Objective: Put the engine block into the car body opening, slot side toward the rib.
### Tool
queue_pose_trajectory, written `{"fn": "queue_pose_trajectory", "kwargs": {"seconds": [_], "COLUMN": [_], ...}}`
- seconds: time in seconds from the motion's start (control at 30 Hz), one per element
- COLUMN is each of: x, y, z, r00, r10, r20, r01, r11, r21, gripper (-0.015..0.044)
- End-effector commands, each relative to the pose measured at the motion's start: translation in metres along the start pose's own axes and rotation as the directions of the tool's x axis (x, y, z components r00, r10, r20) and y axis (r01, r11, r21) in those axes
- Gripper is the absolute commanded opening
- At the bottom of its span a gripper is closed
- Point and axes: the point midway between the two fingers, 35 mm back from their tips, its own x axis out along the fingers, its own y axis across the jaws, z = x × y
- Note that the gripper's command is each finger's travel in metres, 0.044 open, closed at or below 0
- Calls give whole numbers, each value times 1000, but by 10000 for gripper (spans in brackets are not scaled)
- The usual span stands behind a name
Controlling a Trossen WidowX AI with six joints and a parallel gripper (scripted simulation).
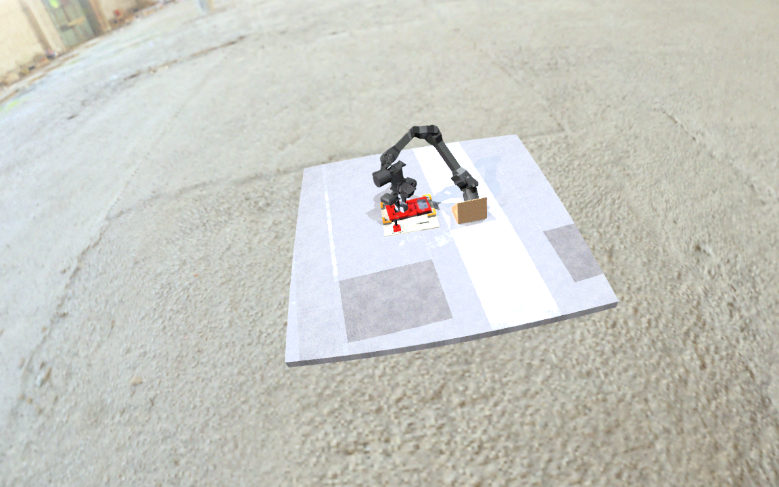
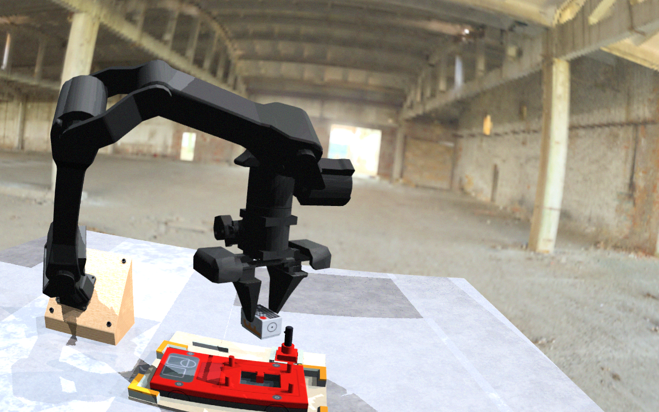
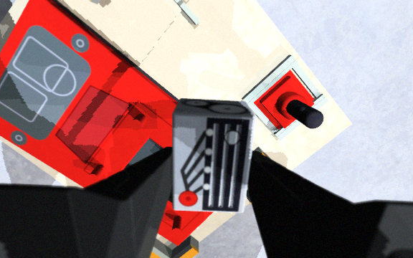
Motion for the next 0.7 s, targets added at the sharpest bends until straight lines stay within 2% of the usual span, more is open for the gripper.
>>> {"fn": "queue_pose_trajectory", "kwargs": {"seconds": [0.0, 0.33, 0.67], "x": [3, 11, 18], "y": [6, 16, 28], "z": [-8, -24, -39], "r00": [1000, 1000, 1000], "r10": [2, 9, 18], "r20": [-8, -14, -22], "r01": [-3, -14, -28], "r11": [992, 916, 767], "r21": [-127, -401, -641], "gripper": [0, 0, 0]}}
